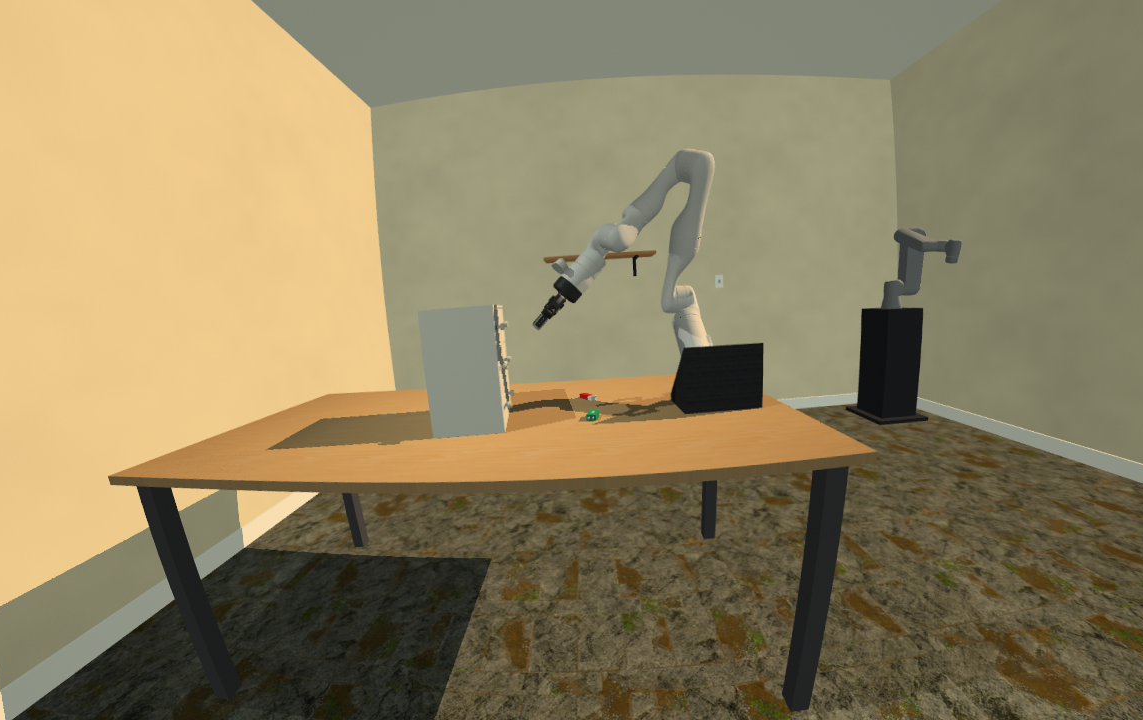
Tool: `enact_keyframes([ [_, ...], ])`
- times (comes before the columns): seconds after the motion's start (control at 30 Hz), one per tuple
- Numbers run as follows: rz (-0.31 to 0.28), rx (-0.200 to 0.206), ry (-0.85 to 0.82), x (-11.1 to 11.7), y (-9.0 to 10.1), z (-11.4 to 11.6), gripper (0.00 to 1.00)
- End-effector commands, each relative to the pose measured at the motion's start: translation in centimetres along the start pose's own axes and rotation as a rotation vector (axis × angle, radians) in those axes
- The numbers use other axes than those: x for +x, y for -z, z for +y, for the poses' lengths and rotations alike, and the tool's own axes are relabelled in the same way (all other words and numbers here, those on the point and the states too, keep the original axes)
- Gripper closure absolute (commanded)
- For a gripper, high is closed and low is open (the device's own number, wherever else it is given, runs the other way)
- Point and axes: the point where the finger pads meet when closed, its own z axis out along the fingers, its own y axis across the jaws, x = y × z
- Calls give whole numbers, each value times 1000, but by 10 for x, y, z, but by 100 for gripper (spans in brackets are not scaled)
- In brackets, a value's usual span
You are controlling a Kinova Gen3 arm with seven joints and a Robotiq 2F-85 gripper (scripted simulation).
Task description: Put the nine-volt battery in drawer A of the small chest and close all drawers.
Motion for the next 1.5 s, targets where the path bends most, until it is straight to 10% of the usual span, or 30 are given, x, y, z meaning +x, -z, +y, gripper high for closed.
enact_keyframes([
  [0.0, 13, -5, 6, -2, -2, 0, 0],
  [1.47, 252, -5, 6, -4, -27, 1, 0],
])
